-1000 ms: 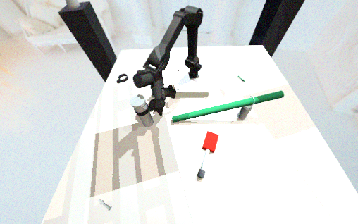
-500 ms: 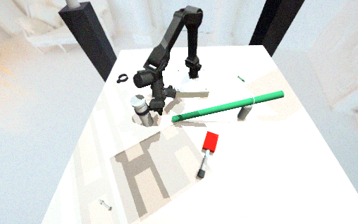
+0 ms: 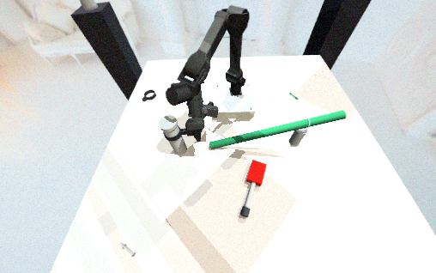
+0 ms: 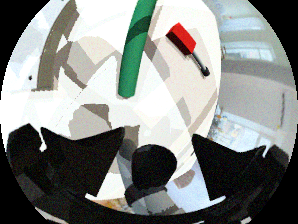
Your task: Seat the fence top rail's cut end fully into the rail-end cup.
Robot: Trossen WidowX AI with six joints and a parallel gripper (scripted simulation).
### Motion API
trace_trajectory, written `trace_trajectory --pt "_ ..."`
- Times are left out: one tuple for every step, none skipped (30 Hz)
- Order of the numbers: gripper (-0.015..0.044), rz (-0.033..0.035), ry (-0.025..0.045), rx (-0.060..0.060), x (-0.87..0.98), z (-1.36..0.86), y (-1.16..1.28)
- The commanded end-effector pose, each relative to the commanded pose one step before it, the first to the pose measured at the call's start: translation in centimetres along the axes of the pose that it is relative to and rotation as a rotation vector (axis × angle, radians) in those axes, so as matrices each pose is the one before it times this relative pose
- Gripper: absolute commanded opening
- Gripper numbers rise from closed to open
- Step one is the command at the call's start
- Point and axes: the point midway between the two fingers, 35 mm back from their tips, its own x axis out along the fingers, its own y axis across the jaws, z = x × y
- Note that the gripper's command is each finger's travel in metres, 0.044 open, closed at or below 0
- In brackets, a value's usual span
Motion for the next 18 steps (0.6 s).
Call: trace_trajectory --pt "0.0440 -0.00905 0.00775 -0.0054 -1.344 1.148 -0.840" --pt "0.0440 -0.00043 -0.00050 -0.0007 -0.333 0.386 -0.168" --pt "0.0440 -0.00047 -0.00050 -0.0007 -0.334 0.386 -0.159" --pt "0.0440 -0.00040 -0.00040 -0.0005 -0.266 0.307 -0.120" --pt "0.0440 -0.00026 -0.00025 -0.0003 -0.162 0.186 -0.070" --pt "0.0440 -0.00009 -0.00008 -0.0001 -0.054 0.062 -0.023" --pt "0.0440 0.00000 0.00000 0.0000 0.000 0.000 0.000" --pt "0.0440 -0.00028 -0.00742 0.0088 0.408 -0.119 0.080" --pt "0.0440 0.00192 0.00129 0.0376 -0.150 0.291 -0.160" --pt "0.0440 0.00289 0.00237 0.0627 -0.256 0.495 -0.238" --pt "0.0440 0.00303 0.00326 0.0775 -0.329 0.627 -0.239" --pt "0.0440 0.00240 0.00355 0.0776 -0.343 0.640 -0.172" --pt "0.0440 0.00174 0.00373 0.0777 -0.357 0.645 -0.104" --pt "0.0440 0.00107 0.00383 0.0777 -0.370 0.643 -0.037" --pt "0.0440 0.00041 0.00383 0.0777 -0.383 0.633 0.029" --pt "0.0440 -0.00024 0.00374 0.0778 -0.396 0.616 0.092" --pt "0.0440 -0.00087 0.00356 0.0778 -0.408 0.592 0.153" --pt "0.0440 -0.00254 0.00187 0.0769 -0.482 0.603 0.191"
